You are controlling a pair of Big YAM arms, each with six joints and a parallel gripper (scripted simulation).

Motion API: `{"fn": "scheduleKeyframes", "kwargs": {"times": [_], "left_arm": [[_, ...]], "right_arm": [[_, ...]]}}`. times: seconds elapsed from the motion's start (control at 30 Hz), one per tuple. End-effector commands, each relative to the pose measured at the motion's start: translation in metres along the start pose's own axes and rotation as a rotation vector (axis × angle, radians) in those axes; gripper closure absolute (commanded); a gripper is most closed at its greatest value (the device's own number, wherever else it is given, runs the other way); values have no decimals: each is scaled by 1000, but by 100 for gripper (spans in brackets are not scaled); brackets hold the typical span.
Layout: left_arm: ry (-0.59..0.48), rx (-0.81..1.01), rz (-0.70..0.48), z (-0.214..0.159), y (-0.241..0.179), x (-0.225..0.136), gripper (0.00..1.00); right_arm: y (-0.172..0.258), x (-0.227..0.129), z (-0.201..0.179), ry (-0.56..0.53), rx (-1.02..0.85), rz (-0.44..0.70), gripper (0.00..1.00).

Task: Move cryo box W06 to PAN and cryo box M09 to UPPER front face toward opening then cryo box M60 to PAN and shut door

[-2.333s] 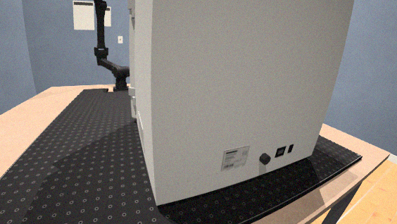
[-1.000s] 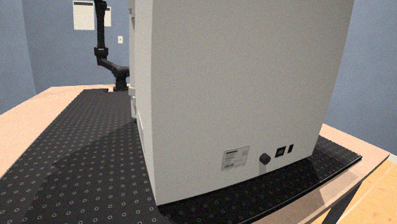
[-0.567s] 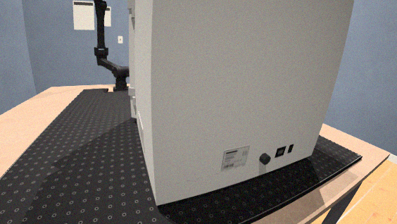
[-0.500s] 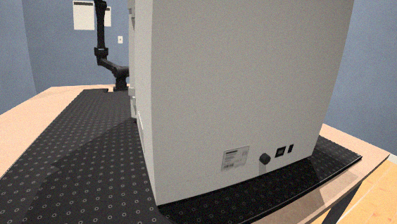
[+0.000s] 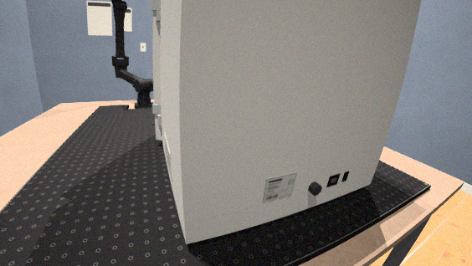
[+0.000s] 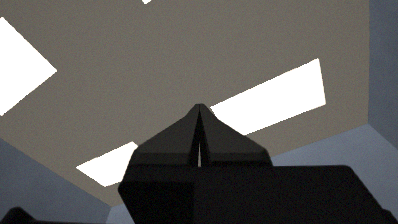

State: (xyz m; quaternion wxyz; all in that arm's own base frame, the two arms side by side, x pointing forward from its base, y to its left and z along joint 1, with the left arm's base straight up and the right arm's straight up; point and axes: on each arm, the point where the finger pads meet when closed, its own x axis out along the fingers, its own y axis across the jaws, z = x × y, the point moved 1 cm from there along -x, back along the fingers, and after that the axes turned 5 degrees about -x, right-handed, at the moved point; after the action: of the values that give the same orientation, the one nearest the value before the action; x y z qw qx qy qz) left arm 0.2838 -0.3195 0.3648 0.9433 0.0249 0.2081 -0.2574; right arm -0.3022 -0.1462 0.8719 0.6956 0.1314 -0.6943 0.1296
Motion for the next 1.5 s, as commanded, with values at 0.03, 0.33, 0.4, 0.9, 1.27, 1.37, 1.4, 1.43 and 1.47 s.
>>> {"fn": "scheduleKeyframes", "kwargs": {"times": [0.03, 0.33, 0.4, 0.9, 1.27, 1.37, 1.4, 1.43, 1.47], "left_arm": [[-12, -51, 4, 17, -16, -3, 0], [-30, -81, 33, 26, -43, -6, 0], [-30, -87, 44, 25, -49, -6, 0], [-30, -124, 112, 22, -85, -3, 0], [-31, -153, 171, 20, -110, 0, 0], [-31, -157, 179, 20, -119, 2, 0], [-31, -160, 183, 19, -121, 2, 0], [-31, -162, 188, 19, -124, 3, 0], [-31, -164, 193, 19, -127, 3, 0]], "right_arm": [[2, 3, -14, 30, -11, 6, 100], [2, 3, -14, 30, -11, 6, 100], [2, 3, -14, 30, -11, 6, 100], [2, 3, -14, 30, -11, 6, 100], [2, 3, -14, 30, -11, 6, 100], [2, 3, -14, 30, -11, 6, 100], [2, 3, -14, 30, -11, 6, 100], [2, 3, -14, 30, -11, 6, 100], [2, 3, -14, 30, -11, 6, 100]]}}
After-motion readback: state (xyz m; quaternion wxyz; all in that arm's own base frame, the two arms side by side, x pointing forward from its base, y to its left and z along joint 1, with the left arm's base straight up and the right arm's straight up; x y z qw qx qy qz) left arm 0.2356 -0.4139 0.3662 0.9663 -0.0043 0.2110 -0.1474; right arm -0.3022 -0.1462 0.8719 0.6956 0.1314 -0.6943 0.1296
